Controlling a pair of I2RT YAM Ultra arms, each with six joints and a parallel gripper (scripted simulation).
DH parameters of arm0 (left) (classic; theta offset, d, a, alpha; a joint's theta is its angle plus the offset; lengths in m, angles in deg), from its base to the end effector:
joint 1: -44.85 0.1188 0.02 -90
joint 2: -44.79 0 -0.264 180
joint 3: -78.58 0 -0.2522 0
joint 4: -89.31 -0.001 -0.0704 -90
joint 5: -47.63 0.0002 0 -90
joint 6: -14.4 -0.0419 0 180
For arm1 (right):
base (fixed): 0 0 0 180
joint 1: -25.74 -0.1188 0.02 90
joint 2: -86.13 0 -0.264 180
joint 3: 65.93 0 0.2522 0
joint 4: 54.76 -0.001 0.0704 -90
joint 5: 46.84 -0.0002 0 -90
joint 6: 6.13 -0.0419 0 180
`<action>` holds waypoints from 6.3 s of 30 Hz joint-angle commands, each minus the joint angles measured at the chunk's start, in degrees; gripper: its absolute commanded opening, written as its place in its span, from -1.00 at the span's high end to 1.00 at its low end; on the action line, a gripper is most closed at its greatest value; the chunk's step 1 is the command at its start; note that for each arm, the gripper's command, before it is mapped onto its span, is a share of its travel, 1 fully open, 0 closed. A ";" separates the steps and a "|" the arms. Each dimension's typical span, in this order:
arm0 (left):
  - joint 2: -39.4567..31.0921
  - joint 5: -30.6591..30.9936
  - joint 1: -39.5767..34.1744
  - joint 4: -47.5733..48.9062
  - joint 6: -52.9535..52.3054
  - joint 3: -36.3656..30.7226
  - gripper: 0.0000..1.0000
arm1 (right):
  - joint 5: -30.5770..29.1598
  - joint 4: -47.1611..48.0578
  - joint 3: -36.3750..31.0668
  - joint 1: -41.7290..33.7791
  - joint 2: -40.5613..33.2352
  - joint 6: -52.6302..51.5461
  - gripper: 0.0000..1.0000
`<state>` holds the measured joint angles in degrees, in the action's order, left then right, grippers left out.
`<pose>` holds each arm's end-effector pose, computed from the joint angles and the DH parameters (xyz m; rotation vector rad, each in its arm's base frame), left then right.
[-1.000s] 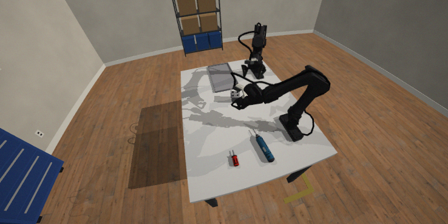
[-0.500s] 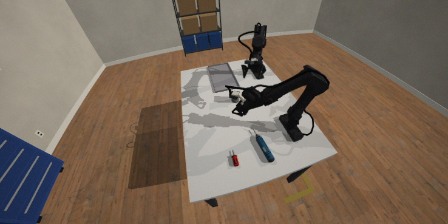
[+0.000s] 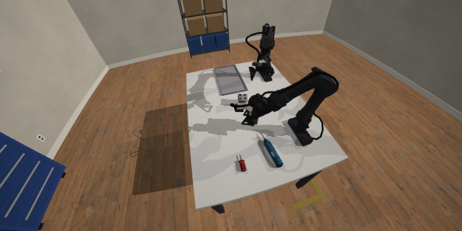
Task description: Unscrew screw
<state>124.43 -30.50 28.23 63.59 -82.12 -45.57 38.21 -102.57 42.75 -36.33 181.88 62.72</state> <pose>0.2618 -0.0861 0.1919 0.5800 2.3674 -0.3313 0.1822 0.3382 0.3736 -0.7459 2.1459 0.7138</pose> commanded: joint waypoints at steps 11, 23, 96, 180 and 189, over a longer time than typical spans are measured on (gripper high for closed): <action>1.67 -2.40 6.31 -8.33 14.43 3.75 -0.30 | -0.01 0.23 0.28 0.01 -0.29 0.00 -1.00; 2.10 -3.87 10.13 -13.41 23.59 4.95 -0.30 | -0.01 0.23 0.28 0.01 -0.29 0.00 -1.00; 7.92 -12.28 36.23 -47.60 82.03 15.28 -0.30 | -0.01 0.23 0.28 0.01 -0.29 0.00 -1.00; 7.22 -12.73 35.13 -48.40 83.02 15.80 -0.30 | -25.57 10.37 -17.18 -5.86 -3.60 -9.51 -0.72; 7.22 -12.73 35.13 -48.40 83.02 15.80 -0.30 | -30.05 12.24 -20.12 -6.85 -4.12 -10.90 -0.72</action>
<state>131.84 -41.99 64.07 15.98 0.28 -31.45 12.46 -92.29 24.54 -41.99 179.12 53.41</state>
